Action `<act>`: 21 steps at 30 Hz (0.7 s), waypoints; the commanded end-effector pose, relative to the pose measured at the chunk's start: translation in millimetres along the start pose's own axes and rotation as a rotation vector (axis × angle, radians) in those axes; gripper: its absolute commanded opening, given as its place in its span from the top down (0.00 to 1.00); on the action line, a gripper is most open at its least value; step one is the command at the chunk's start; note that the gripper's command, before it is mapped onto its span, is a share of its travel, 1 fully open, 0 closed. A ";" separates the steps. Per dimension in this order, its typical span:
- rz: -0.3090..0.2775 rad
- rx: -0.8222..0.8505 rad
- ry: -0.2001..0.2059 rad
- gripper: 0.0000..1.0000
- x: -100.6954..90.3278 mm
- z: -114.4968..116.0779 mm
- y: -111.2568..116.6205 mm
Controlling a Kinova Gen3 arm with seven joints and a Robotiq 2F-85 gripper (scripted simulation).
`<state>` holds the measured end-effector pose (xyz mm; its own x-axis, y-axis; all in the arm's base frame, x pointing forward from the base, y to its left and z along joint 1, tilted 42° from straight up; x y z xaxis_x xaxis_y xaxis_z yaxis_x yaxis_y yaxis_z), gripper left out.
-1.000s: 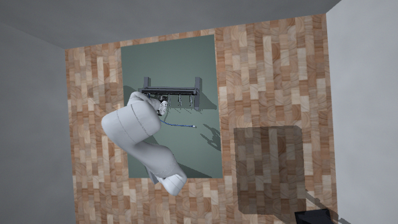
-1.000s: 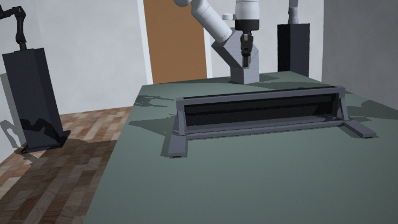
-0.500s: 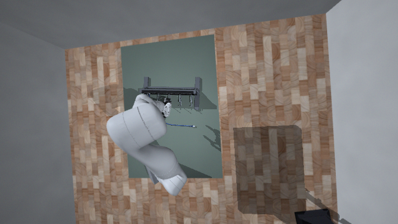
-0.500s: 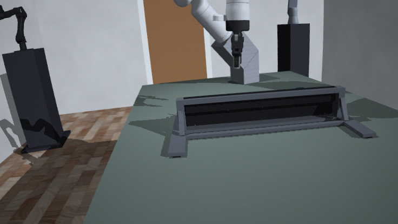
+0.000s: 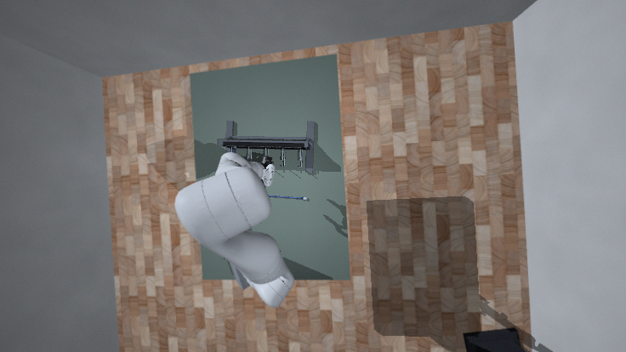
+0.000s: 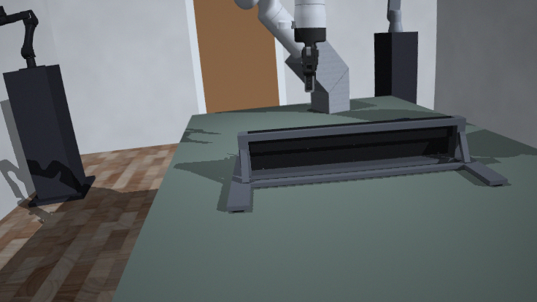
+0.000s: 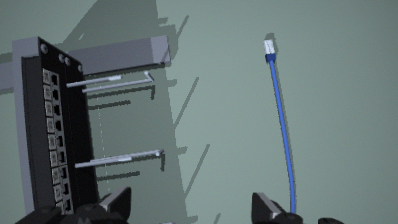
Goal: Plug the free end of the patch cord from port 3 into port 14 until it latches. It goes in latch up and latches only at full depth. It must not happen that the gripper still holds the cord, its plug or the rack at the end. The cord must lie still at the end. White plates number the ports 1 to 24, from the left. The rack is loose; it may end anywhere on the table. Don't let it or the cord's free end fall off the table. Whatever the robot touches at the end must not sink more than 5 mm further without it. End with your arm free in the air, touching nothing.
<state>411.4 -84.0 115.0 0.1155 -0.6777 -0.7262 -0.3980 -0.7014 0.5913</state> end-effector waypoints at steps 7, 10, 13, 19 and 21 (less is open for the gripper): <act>-0.006 -0.008 -0.001 0.00 -1.9 7.0 18.7; -0.006 -0.008 -0.001 0.00 -1.9 7.0 18.7; -0.006 -0.008 -0.001 0.00 -1.9 7.0 18.7; -0.008 -0.020 -0.001 0.00 -1.9 13.0 31.8; -0.008 -0.020 -0.001 0.00 -1.9 13.0 31.8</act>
Point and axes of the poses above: the point where the finger pads meet when closed, its own x axis out along the fingers, its own z axis across the jaws, y = z × x, the point moved 5 cm from there along -x, back along the fingers, and after that the axes turned 2 degrees about -x, right-handed, at the moved point
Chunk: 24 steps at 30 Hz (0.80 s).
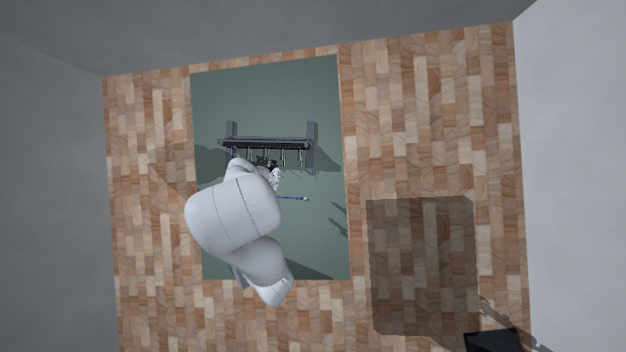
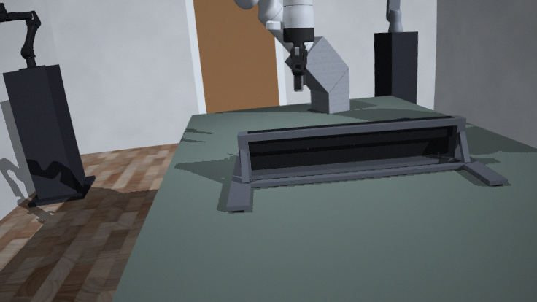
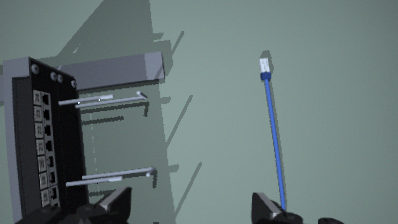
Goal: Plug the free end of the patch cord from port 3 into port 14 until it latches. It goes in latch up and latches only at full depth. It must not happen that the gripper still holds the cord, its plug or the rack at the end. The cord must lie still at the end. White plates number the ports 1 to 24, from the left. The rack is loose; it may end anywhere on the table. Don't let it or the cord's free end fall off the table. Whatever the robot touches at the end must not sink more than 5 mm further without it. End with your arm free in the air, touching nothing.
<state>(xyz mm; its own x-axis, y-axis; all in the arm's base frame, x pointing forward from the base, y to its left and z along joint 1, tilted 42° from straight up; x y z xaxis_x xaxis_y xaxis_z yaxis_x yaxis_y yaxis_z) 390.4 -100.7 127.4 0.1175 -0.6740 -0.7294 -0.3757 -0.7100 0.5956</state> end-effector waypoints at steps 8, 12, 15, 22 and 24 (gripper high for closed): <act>-0.006 -0.009 -0.001 0.00 -2.0 8.7 16.8; -0.006 -0.009 -0.001 0.00 -2.0 8.7 16.8; -0.006 -0.009 -0.001 0.00 -2.0 8.7 16.8; -0.009 -0.020 -0.002 0.00 -2.1 15.5 28.5; -0.009 -0.020 -0.002 0.00 -2.1 15.5 28.5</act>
Point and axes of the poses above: the point where the finger pads meet when closed, its own x axis out along the fingers, its own z axis across the jaws, y = z × x, the point moved 5 cm from there along -x, back along the fingers, and after that the axes turned 2 degrees about -x, right-handed, at the moved point
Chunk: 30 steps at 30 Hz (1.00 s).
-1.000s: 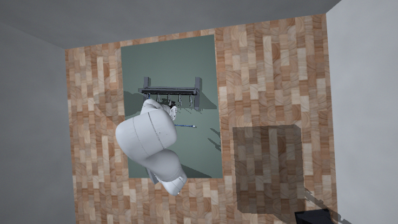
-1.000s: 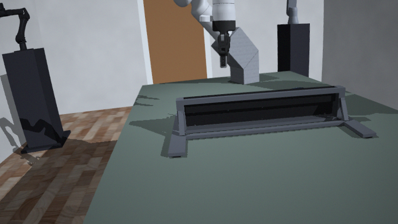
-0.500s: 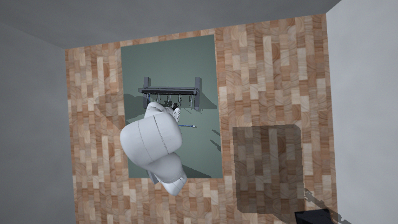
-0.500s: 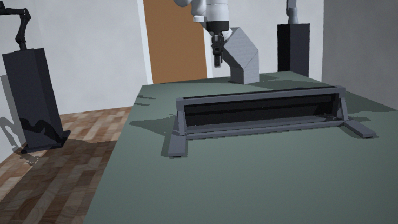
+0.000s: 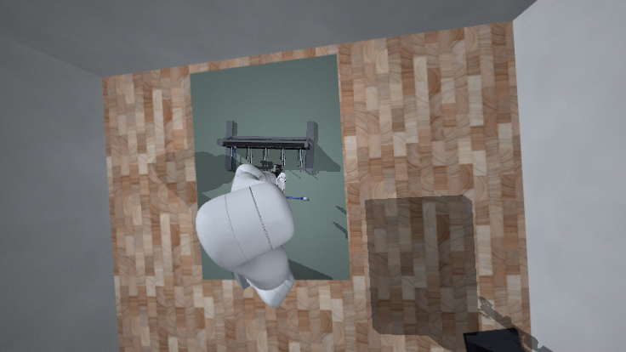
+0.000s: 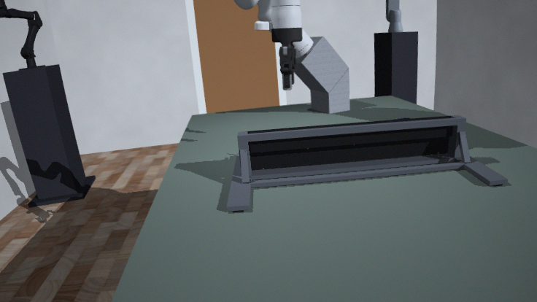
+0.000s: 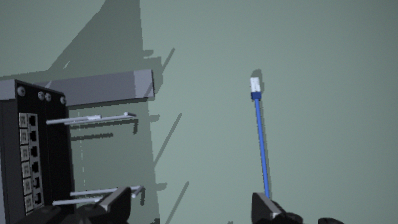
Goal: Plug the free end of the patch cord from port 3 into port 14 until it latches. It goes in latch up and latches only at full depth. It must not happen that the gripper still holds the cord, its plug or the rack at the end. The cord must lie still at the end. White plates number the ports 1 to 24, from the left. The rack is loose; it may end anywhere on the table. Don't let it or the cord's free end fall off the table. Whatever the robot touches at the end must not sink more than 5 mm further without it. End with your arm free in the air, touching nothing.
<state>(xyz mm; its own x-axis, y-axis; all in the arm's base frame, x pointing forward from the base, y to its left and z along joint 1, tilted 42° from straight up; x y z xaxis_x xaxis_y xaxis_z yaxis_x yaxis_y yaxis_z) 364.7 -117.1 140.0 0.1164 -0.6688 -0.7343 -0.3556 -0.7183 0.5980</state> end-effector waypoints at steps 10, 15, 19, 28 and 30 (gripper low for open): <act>-0.008 -0.022 0.001 0.00 -1.6 14.0 20.8; -0.008 -0.022 0.001 0.00 -1.6 14.0 20.8; -0.011 -0.033 0.001 0.00 -2.0 21.2 30.4; -0.014 -0.044 0.001 0.00 -2.4 28.4 39.2; -0.014 -0.044 0.001 0.00 -2.4 28.4 39.2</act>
Point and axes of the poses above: the point where the finger pads meet when closed, its own x axis out along the fingers, its own z axis across the jaws, y = z × x, the point moved 5 cm from there along -x, back along the fingers, and after that the axes turned 2 degrees about -x, right-handed, at the moved point
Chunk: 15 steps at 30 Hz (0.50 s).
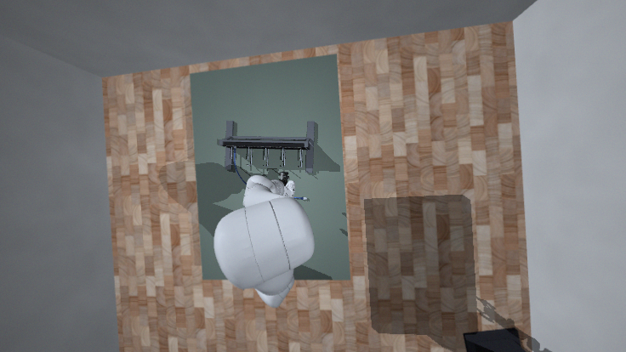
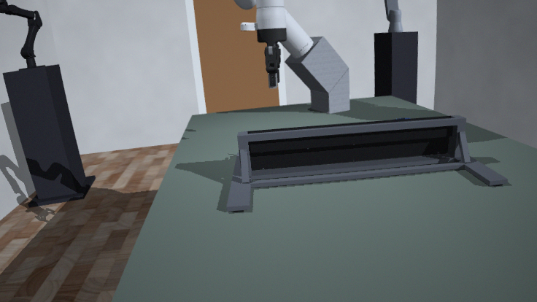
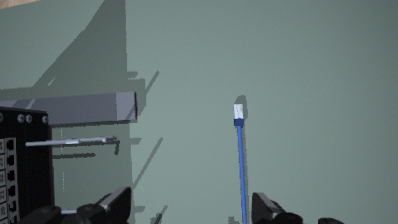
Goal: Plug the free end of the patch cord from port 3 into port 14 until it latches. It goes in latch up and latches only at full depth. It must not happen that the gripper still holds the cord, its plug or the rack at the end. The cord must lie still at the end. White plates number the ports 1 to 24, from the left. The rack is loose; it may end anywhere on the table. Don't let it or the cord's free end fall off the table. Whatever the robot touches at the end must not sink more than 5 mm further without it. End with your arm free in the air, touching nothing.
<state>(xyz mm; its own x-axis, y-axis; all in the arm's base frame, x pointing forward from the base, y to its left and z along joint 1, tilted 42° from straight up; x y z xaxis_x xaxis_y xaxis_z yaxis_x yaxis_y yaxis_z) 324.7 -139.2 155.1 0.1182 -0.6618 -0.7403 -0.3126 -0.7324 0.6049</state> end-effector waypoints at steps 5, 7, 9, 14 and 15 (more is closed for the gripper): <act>-0.007 -0.009 0.002 0.00 -1.9 7.6 8.0; -0.007 -0.009 0.002 0.00 -1.9 7.6 8.0; -0.007 -0.009 0.002 0.00 -1.9 7.6 8.0; -0.010 -0.018 0.002 0.00 -2.5 14.7 15.1; -0.010 -0.018 0.002 0.00 -2.5 14.7 15.1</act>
<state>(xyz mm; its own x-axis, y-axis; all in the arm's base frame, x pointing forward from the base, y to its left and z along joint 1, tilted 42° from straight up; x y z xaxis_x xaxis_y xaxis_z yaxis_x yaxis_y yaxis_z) 307.3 -146.8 160.6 0.1202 -0.6577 -0.7436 -0.2933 -0.7391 0.6063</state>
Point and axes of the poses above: the point where the finger pads meet when closed, its own x axis out along the fingers, its own z axis across the jaws, y = z × x, the point moved 5 cm from there along -x, back along the fingers, and after that the axes turned 2 degrees about -x, right-handed, at the moved point
